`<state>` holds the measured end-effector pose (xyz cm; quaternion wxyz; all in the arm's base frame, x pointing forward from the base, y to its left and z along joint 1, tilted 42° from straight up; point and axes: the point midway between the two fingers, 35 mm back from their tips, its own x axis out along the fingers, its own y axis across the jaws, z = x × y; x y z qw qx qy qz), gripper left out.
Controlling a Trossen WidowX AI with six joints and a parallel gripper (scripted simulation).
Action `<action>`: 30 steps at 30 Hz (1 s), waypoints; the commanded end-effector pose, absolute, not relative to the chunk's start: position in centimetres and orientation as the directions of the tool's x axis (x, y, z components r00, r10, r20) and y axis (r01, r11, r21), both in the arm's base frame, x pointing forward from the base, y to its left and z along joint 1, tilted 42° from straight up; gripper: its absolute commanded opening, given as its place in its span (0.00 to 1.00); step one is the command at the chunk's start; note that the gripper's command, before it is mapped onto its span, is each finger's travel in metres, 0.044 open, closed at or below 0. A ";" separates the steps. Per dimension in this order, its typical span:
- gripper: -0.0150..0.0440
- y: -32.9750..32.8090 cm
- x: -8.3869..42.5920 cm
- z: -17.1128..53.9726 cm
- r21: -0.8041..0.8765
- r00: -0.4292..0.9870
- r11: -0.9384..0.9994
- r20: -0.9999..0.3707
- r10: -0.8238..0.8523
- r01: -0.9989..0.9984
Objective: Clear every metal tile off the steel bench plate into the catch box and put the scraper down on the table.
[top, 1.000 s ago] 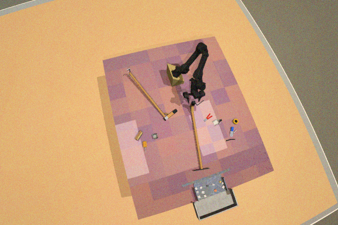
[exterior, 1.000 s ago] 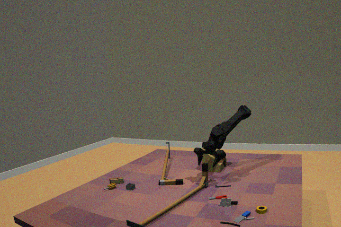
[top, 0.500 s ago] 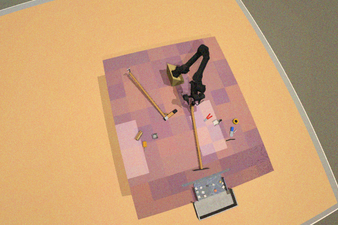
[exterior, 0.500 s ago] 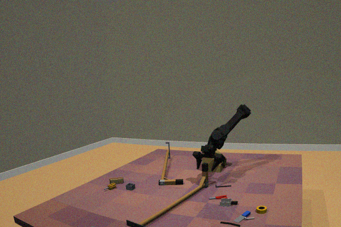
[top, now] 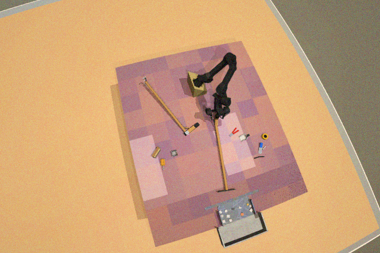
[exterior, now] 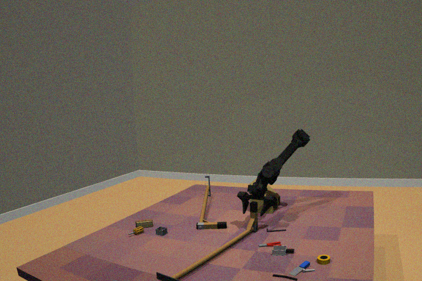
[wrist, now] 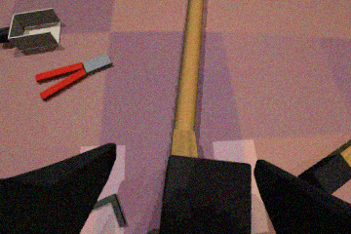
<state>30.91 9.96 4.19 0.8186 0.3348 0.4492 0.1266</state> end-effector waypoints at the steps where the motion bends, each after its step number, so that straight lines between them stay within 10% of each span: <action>1: 0.87 9.9 30.9 4.3 0.662 0.565 0.744 -0.650 0.508 0.092; 11: 0.42 9.9 30.9 4.3 0.662 0.565 0.744 -0.650 0.508 0.092; 30: 0.25 10.1 31.0 4.6 0.665 0.566 0.742 -0.645 0.513 0.086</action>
